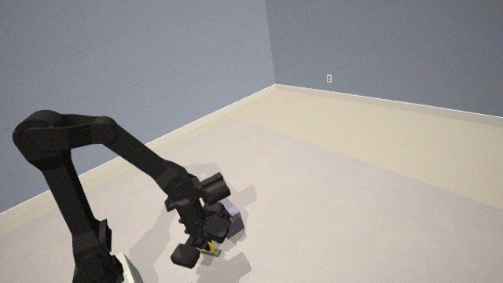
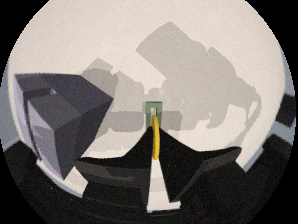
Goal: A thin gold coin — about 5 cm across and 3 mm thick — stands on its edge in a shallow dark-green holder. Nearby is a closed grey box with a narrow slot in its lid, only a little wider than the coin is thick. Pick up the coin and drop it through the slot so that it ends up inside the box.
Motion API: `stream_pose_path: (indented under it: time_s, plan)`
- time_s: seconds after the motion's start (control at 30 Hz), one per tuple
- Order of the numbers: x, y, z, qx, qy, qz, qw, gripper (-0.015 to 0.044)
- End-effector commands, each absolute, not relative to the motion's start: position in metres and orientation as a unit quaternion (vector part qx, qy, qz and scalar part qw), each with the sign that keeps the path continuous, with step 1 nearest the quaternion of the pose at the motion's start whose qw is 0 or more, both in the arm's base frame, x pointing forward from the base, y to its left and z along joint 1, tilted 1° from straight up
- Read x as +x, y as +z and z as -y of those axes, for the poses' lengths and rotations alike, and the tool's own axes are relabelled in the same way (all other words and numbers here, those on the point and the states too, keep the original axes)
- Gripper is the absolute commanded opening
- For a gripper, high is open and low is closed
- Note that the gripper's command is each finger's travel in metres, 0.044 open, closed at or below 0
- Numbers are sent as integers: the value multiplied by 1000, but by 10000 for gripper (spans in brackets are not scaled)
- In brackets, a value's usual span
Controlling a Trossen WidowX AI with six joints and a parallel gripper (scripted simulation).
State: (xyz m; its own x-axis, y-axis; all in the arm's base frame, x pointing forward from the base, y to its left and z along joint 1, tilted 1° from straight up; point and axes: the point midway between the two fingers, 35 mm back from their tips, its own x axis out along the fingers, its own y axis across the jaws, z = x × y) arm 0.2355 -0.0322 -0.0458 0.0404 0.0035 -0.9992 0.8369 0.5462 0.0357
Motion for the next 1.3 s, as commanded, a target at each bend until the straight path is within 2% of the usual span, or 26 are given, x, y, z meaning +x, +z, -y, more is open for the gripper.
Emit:
stream_pose_path:
  time_s: [0.0,1.27]
  plan:
    - [234,-47,32,346,-330,-610,632,0]
    - [233,43,32,346,-330,-610,632,0]
